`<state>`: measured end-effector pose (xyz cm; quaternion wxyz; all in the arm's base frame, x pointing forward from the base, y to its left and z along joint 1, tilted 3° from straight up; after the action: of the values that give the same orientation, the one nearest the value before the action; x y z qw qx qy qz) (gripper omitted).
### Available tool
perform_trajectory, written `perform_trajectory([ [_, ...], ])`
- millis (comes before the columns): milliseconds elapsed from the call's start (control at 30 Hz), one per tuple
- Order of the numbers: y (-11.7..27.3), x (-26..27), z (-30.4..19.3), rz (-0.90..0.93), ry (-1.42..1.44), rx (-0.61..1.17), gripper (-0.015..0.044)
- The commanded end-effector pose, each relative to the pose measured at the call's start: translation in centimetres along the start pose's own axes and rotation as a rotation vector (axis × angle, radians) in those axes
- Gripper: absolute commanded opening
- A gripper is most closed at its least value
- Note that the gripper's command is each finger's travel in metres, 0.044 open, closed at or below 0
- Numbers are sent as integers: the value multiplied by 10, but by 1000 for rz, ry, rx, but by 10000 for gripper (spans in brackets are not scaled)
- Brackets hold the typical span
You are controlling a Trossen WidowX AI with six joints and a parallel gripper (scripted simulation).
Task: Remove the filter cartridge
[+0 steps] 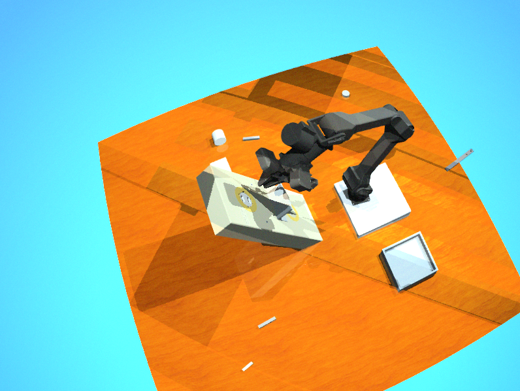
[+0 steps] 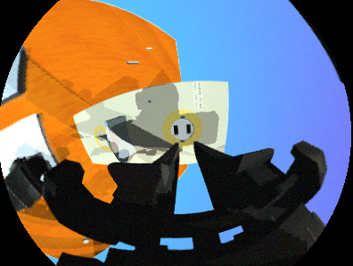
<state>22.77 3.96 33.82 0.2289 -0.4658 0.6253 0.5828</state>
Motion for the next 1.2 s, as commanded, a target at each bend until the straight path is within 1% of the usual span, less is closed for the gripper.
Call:
perform_trajectory([
  [0, 1, 0, 2, -3, 15, -11, 95],
  [1167, -53, -1, 2, -7, 15, -10, 95],
])
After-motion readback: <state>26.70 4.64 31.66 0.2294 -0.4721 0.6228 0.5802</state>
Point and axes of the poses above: the point midway between the two fingers, 35 mm back from their tips, its own y axis back along the fingers, its own x axis across the jaws, z = x × y, the point moved 4 cm from there along y, back along the fingers, and after that the axes turned 15 degrees about y, right-handed, at the moved point
